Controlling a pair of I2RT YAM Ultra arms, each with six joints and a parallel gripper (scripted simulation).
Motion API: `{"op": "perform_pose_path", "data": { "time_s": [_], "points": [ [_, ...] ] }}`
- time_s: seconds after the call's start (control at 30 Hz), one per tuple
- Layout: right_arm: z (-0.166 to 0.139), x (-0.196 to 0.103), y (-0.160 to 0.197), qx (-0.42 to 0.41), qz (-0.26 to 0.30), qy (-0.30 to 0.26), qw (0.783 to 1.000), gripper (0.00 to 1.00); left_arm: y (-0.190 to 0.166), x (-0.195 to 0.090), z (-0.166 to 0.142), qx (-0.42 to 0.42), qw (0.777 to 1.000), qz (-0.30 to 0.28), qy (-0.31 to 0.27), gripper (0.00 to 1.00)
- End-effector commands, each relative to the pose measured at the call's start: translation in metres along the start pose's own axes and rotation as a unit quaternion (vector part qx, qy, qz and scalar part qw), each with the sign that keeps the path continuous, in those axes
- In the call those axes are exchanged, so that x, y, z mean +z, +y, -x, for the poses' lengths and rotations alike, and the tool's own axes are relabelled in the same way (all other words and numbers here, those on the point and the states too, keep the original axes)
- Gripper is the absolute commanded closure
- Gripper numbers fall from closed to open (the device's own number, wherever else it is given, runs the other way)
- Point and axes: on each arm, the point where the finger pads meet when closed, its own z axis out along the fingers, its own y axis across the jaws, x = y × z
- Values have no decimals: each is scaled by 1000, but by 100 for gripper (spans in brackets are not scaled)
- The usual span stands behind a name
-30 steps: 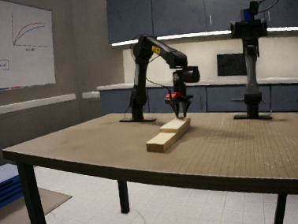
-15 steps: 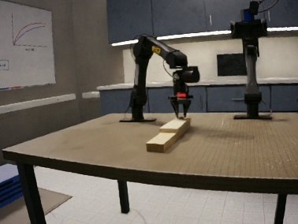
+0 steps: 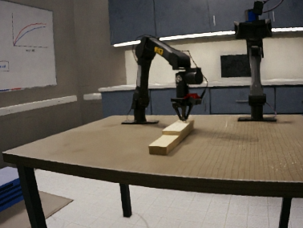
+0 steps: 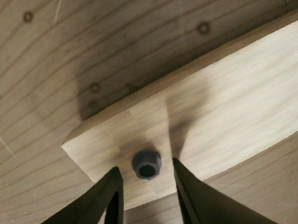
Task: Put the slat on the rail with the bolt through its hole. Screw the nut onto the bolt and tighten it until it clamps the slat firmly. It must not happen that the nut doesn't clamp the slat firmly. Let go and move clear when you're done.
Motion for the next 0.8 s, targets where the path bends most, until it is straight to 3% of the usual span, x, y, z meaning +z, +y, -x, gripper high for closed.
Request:
{"op": "perform_pose_path", "data": {
  "time_s": [0.0, 0.07, 0.1, 0.27, 0.57, 0.63, 0.67, 0.77],
  "points": [
    [6, -10, -1, -139, -1, -7, 990, 66, 0, -1, 5, 0, 1000, 0, -6, 0],
    [6, -10, -1, -139, -1, -7, 990, 66, 0, -1, 5, 0, 1000, 0, -6, 0],
    [6, -10, -1, -197, -2, -7, 980, 66, 0, -1, 5, 0, 1000, 0, -6, 0],
    [6, -11, -1, -307, -2, -6, 952, 66, 0, -1, 5, 0, 1000, 0, -6, 0],
    [6, -11, -1, -496, -2, -6, 868, 66, 0, -1, 5, 0, 1000, 0, -6, 0],
    [6, -11, -1, -496, -2, -6, 868, 66, 0, -1, 5, 0, 1000, 0, -6, 0],
    [6, -11, -1, -520, -2, -8, 854, 66, 0, -1, 5, 0, 1000, 0, -6, 0],
    [6, -11, -1, -520, -2, -8, 854, 66, 0, -1, 5, 0, 1000, 0, -6, 0]
  ]
}}
